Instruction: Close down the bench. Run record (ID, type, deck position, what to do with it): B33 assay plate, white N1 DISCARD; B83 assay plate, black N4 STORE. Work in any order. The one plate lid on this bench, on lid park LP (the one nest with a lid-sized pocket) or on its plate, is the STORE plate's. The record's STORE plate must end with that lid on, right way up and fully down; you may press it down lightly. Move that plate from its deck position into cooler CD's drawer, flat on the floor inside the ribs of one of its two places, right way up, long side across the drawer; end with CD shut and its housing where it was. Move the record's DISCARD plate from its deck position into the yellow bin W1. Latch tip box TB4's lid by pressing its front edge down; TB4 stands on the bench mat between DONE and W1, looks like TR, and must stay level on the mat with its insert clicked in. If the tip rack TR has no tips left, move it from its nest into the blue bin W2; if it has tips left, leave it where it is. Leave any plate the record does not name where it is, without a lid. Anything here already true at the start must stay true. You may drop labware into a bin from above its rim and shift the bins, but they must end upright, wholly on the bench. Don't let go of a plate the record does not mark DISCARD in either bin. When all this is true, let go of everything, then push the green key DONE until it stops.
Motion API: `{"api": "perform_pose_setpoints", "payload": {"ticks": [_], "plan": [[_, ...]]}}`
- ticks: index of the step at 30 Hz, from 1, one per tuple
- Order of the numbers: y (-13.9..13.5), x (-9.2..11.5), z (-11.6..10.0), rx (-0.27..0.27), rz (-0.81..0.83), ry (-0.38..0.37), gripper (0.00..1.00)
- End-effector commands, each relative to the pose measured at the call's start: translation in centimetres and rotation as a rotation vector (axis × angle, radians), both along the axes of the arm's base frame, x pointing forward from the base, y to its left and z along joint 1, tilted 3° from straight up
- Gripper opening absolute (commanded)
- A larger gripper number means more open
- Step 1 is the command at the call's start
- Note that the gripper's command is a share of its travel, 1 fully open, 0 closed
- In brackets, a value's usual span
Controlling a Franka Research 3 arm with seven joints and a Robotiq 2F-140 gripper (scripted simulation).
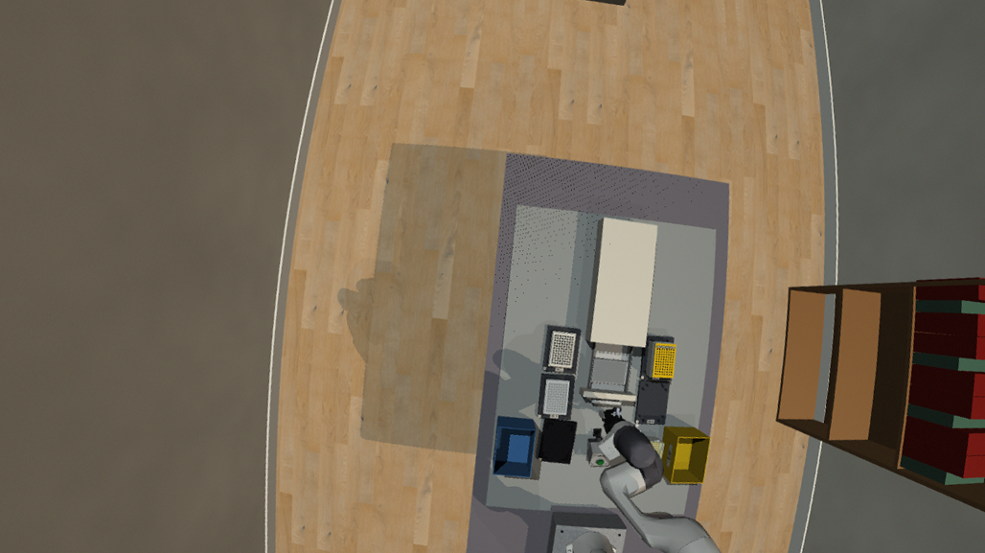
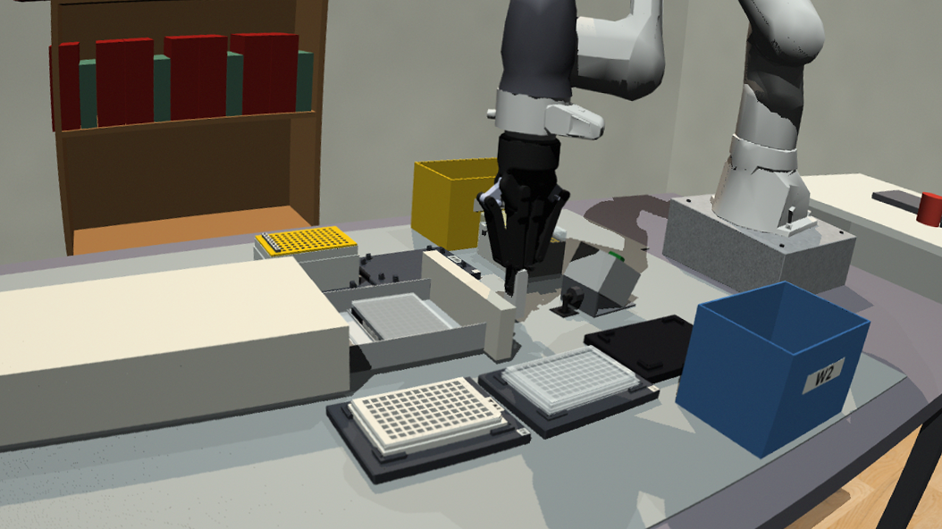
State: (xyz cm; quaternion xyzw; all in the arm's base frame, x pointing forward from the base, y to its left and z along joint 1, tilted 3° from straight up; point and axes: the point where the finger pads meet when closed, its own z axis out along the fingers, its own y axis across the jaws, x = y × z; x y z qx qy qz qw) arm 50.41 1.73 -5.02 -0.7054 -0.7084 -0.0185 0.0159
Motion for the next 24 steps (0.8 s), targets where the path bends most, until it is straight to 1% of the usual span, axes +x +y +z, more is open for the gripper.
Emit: {"api": "perform_pose_setpoints", "payload": {"ticks": [1, 17, 24], "plan": [[0.13, 0.3, -0.11, 0.002, -0.01, -0.008, 0.0], [0.13, 0.3, -0.11, 0.002, -0.01, -0.008, 0.0], [0.13, 0.97, -0.1, 0.002, -0.01, -0.008, 0.0]]}}
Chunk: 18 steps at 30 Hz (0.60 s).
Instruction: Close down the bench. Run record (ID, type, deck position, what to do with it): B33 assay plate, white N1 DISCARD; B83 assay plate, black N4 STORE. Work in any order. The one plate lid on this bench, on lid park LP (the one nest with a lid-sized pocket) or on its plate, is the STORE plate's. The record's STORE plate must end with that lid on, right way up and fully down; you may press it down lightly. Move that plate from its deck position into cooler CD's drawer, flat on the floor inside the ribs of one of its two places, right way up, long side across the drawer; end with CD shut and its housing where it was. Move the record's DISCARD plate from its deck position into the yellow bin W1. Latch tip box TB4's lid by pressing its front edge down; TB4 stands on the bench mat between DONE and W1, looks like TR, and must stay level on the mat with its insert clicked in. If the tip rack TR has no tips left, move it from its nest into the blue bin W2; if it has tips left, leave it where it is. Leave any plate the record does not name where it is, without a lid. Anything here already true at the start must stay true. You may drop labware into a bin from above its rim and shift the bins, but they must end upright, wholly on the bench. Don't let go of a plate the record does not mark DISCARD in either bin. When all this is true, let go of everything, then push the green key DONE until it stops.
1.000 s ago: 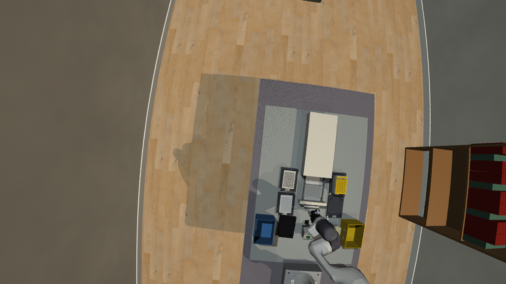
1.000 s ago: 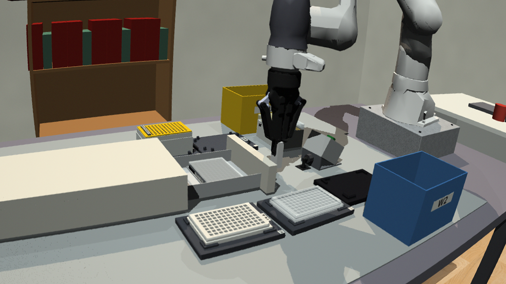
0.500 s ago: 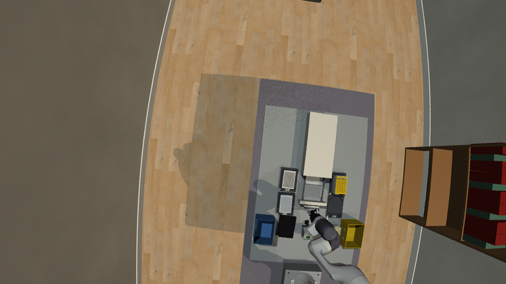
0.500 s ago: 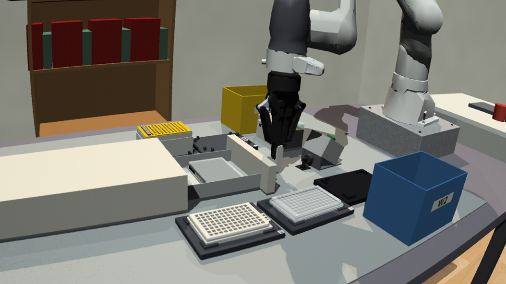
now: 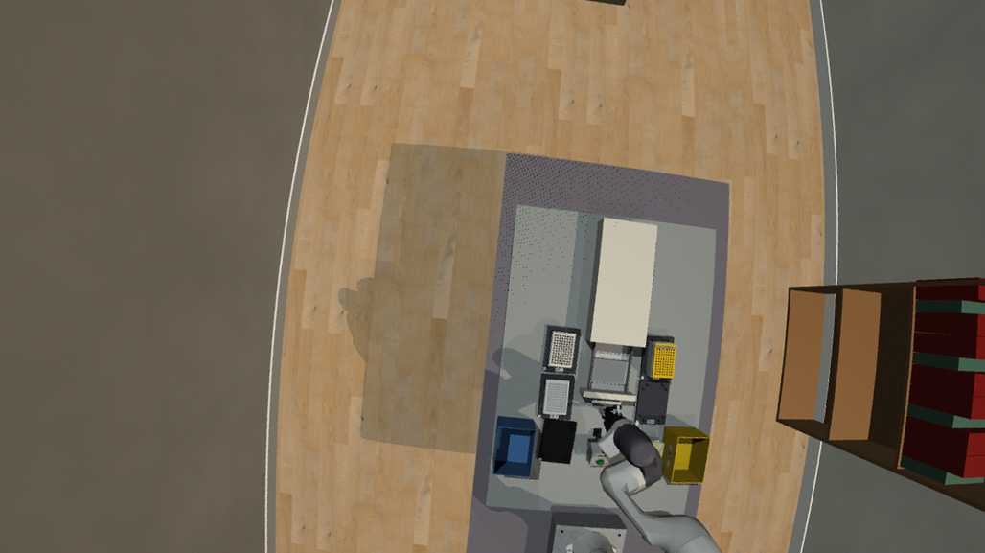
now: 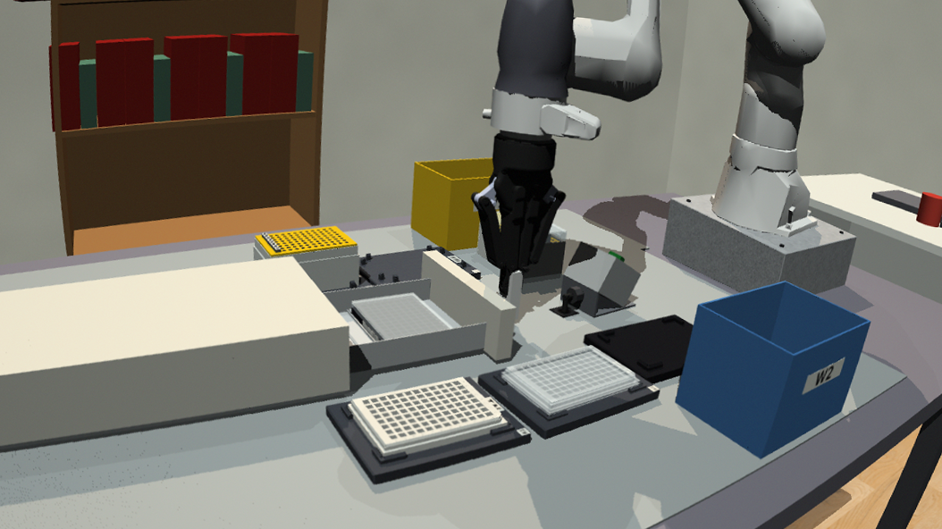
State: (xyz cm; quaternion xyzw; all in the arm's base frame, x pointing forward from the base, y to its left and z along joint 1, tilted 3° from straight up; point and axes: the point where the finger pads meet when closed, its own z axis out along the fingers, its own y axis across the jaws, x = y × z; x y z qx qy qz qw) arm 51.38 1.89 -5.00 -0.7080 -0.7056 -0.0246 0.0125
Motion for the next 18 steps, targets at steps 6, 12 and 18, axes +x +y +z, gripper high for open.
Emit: {"api": "perform_pose_setpoints", "payload": {"ticks": [6, 12, 18], "plan": [[0.0, 0.8, -0.1, -0.001, -0.002, 0.005, 0.0], [0.0, 1.6, -0.1, -0.001, -0.002, 0.005, 0.0], [0.0, 2.1, -0.1, -0.001, -0.002, 0.005, 0.0]]}}
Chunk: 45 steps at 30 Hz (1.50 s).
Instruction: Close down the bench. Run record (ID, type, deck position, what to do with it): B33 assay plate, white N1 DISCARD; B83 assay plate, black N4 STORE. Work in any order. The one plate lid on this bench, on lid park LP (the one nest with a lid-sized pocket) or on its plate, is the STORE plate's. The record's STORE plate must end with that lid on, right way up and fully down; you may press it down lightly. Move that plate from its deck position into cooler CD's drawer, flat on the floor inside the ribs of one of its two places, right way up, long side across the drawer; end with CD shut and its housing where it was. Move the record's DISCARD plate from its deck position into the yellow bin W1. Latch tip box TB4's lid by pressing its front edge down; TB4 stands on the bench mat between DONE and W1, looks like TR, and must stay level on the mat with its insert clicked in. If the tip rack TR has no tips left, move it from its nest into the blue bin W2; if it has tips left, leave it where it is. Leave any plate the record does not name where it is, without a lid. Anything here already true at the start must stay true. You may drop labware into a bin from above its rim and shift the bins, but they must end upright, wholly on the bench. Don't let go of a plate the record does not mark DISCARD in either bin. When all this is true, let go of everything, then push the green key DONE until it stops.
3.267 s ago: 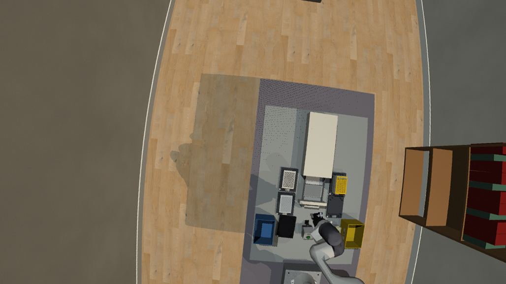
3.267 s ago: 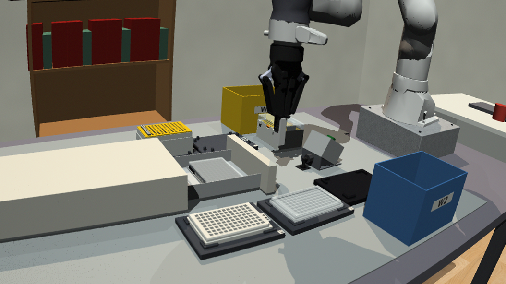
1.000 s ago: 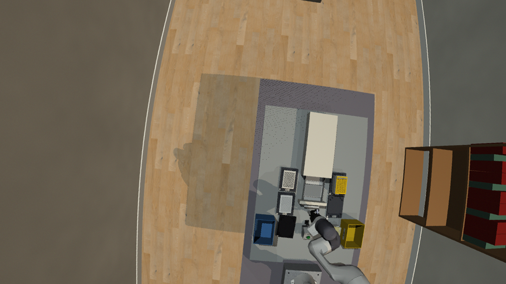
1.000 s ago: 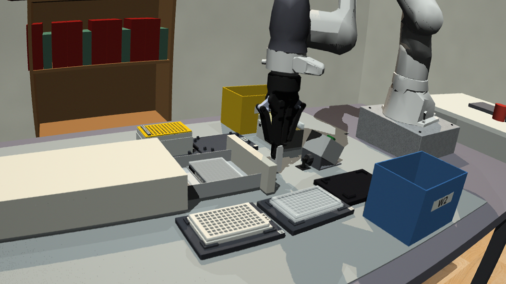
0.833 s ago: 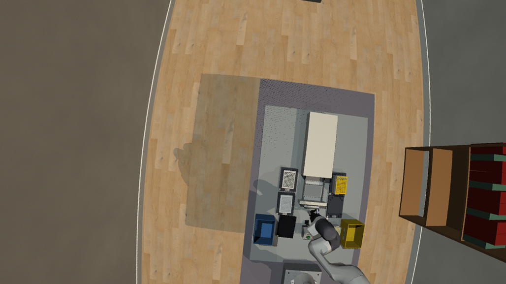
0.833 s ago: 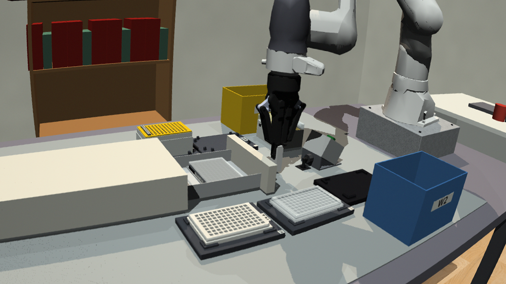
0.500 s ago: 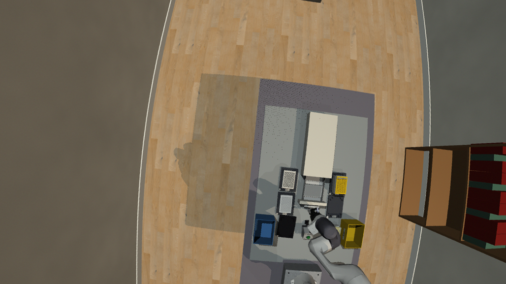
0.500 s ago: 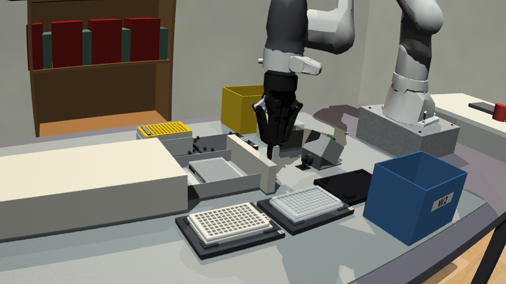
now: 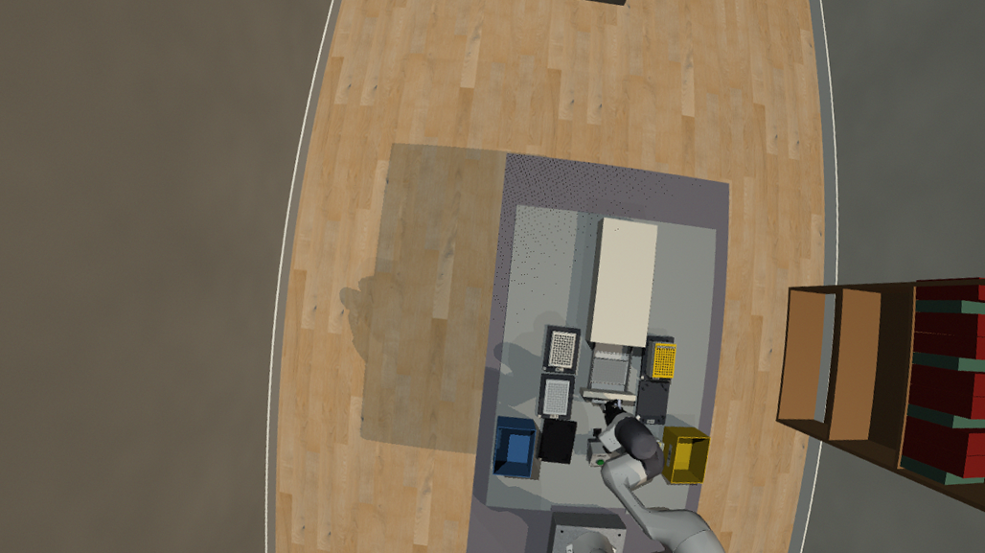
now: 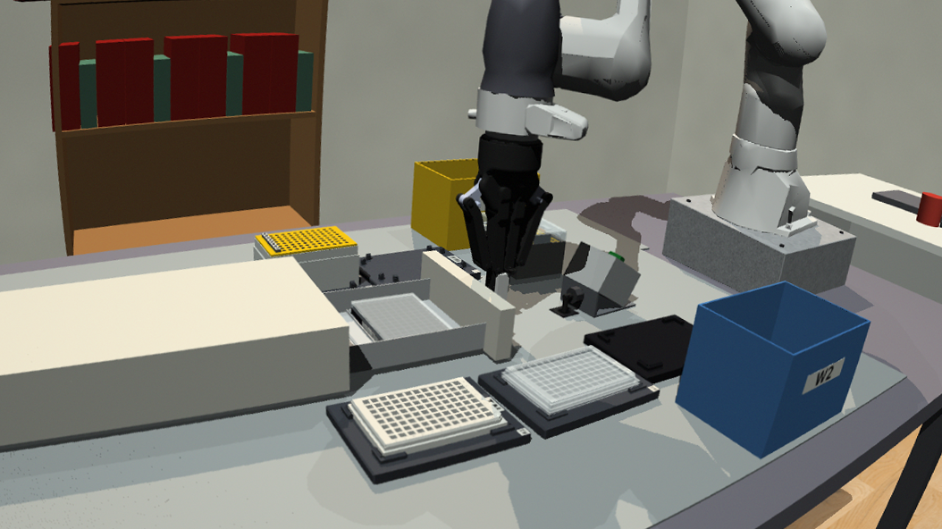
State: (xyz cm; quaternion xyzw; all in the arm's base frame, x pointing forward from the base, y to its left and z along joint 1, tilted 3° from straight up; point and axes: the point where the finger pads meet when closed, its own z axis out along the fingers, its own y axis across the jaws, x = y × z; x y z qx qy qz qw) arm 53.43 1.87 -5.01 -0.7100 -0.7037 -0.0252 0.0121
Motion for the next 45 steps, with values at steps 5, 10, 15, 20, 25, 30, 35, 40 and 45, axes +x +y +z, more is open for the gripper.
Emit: {"api": "perform_pose_setpoints", "payload": {"ticks": [5, 10, 15, 20, 25, 30, 35, 40, 45], "plan": [[0.0, 0.7, -0.1, -0.002, 0.004, 0.006, 0.0], [0.0, 1.3, -0.1, -0.002, 0.004, 0.006, 0.0], [0.0, 1.8, -0.1, -0.002, 0.004, 0.006, 0.0], [0.0, 2.3, -0.1, -0.002, 0.004, 0.006, 0.0], [0.0, 3.0, -0.1, -0.002, 0.004, 0.006, 0.0], [0.0, 3.7, 0.0, -0.002, 0.004, 0.006, 0.0], [0.0, 4.1, 0.0, -0.002, 0.004, 0.006, 0.0], [0.0, 4.7, 0.0, -0.002, 0.004, 0.006, 0.0], [-0.1, 5.1, 0.0, -0.002, 0.004, 0.006, 0.0]]}}
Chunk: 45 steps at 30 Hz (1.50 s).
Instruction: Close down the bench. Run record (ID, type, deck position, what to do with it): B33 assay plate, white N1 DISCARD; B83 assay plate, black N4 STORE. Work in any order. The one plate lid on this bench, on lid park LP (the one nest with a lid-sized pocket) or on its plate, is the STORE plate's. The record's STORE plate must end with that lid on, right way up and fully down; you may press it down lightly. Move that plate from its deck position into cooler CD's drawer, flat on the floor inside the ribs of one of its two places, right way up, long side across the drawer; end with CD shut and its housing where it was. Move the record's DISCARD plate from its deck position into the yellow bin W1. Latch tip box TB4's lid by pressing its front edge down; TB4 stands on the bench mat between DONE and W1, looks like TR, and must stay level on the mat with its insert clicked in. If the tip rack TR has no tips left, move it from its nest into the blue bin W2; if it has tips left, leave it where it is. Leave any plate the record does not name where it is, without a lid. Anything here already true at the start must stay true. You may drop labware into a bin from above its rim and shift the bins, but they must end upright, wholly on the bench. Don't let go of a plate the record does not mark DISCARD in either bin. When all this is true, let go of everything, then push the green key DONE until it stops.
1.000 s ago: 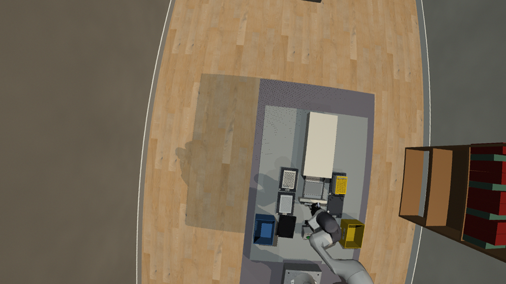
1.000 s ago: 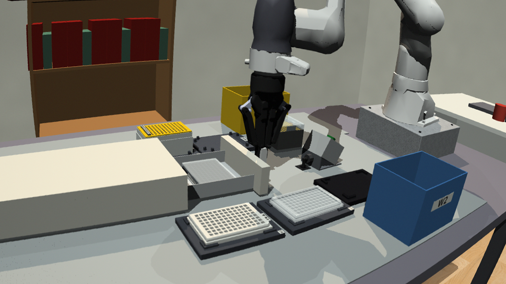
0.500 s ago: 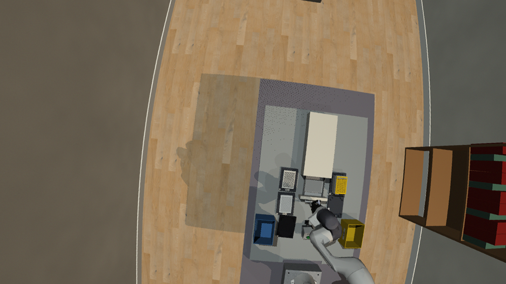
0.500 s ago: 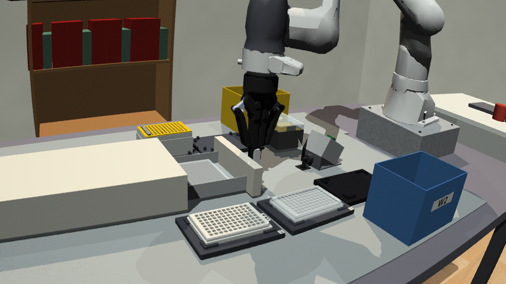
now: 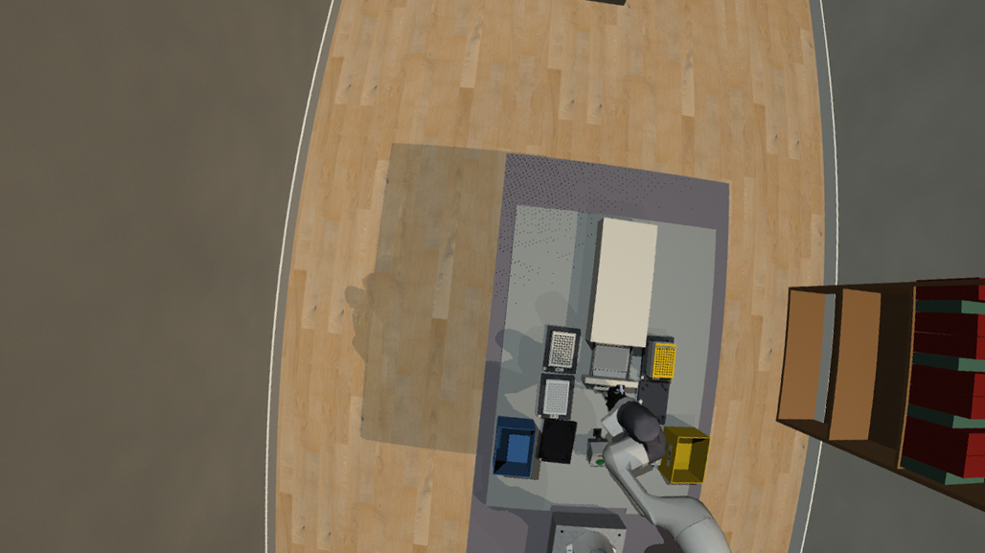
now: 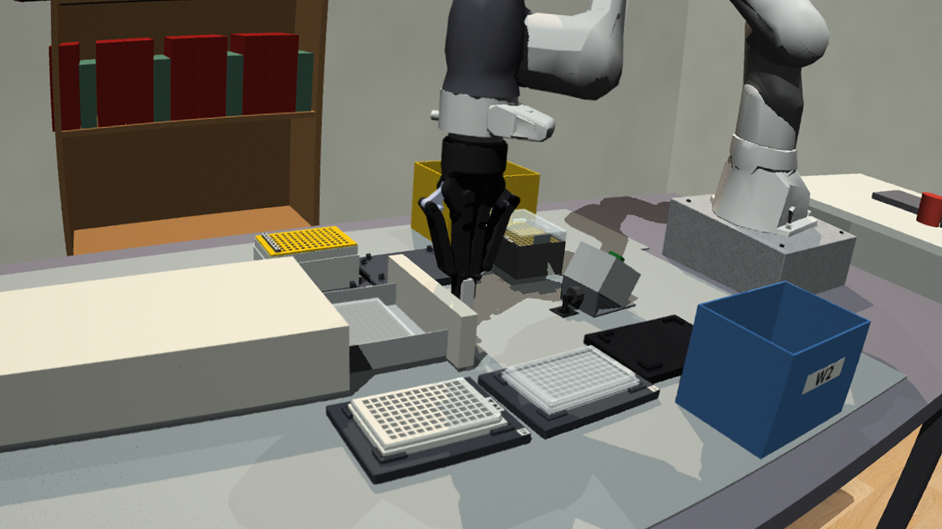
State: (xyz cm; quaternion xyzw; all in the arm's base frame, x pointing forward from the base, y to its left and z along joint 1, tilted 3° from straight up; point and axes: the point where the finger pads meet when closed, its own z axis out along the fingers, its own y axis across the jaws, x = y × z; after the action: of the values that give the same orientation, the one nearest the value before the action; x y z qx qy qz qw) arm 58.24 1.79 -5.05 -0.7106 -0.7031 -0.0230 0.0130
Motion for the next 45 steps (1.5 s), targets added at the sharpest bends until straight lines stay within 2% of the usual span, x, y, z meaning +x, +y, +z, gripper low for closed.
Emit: {"api": "perform_pose_setpoints", "payload": {"ticks": [1, 45], "plan": [[0.0, 0.4, 0.0, 0.0, 0.005, 0.002, 0.0], [0.0, 5.2, 0.1, 0.0, 0.005, 0.002, 0.0]]}}
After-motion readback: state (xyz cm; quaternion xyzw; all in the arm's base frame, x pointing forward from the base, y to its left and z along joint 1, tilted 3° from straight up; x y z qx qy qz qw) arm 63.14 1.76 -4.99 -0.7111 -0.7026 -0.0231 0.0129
